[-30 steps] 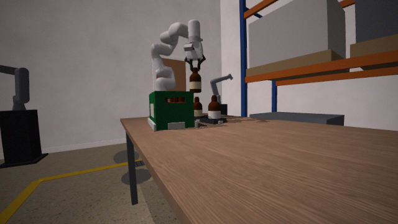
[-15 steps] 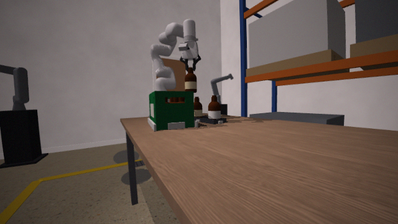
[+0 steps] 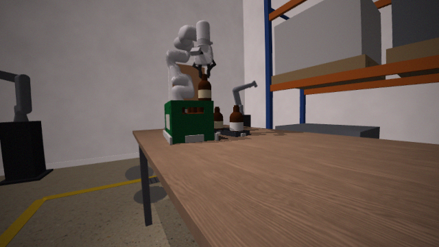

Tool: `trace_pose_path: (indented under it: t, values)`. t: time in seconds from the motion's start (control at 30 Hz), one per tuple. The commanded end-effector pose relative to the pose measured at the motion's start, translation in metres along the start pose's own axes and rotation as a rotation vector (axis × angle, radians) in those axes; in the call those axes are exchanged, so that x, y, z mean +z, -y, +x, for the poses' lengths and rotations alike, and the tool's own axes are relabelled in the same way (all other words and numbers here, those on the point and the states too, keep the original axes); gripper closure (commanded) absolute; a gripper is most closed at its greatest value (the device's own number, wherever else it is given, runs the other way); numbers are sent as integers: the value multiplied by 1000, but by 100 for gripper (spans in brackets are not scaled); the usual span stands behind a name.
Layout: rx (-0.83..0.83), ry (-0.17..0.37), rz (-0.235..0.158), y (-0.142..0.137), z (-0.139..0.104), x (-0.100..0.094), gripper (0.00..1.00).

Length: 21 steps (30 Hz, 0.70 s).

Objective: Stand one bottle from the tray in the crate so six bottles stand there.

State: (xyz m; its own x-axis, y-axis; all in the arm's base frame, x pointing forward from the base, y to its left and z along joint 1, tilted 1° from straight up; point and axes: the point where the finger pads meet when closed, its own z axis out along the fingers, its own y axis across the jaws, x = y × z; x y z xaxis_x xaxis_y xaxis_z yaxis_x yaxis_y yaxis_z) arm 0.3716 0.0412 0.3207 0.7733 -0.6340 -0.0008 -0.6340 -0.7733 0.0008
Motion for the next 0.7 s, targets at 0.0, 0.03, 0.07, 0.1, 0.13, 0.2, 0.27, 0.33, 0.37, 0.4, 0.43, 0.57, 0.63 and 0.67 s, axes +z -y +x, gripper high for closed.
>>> trace_pose_path:
  t: [0.0,0.03,0.07,0.1,0.13,0.2,0.27,0.33,0.37,0.4,0.43,0.57,0.63,0.67]
  values:
    - [0,-3,3,-8,4,-2,100]
    - [0,-3,3,-10,5,-2,100]
    - [0,-3,3,-12,6,-2,100]
    - [0,-3,3,-14,7,-2,100]
    - [0,-4,3,-17,8,-2,100]
    - [0,-4,4,-21,10,-2,100]
    - [0,-4,4,-26,11,-2,100]
    - [0,-4,4,-30,13,-2,100]
    - [0,-4,4,-32,14,-2,100]
    - [0,-4,4,-34,15,-2,100]
    - [0,-4,4,-34,15,-2,100]
    - [0,-5,4,-41,18,-2,100]
    - [0,-5,4,-45,20,-2,100]
    - [0,-5,4,-47,21,-2,100]
